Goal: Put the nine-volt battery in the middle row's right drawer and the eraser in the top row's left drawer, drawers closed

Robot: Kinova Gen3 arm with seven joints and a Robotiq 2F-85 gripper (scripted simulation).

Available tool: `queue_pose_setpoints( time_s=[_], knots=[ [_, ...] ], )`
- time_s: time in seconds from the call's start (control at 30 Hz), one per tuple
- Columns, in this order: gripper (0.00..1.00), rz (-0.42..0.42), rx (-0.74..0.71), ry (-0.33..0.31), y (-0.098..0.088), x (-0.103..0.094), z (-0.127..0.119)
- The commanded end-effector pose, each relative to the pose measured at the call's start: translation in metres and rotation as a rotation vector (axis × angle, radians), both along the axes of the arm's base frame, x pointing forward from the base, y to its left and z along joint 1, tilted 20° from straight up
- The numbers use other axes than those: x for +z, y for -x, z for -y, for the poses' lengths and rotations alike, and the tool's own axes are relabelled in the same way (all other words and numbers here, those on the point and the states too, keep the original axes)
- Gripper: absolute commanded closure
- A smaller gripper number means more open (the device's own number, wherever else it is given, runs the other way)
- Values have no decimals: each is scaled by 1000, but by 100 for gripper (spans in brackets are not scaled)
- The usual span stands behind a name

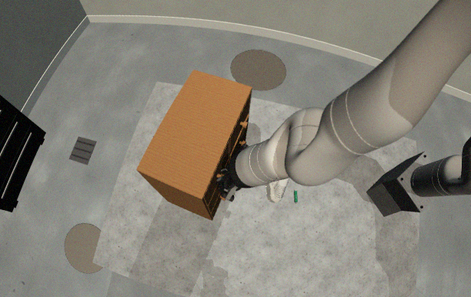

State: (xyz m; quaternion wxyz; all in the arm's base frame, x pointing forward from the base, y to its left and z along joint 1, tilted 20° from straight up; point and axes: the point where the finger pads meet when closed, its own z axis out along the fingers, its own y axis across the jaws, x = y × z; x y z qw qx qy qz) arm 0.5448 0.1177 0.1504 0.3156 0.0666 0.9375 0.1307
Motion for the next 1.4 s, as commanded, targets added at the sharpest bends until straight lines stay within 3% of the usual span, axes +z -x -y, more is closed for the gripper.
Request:
queue_pose_setpoints(
  time_s=[0.0,1.37],
  knots=[
    [87,2,0,0,0,1,0],
    [87,2,0,0,11,-2,-1]
  ],
)
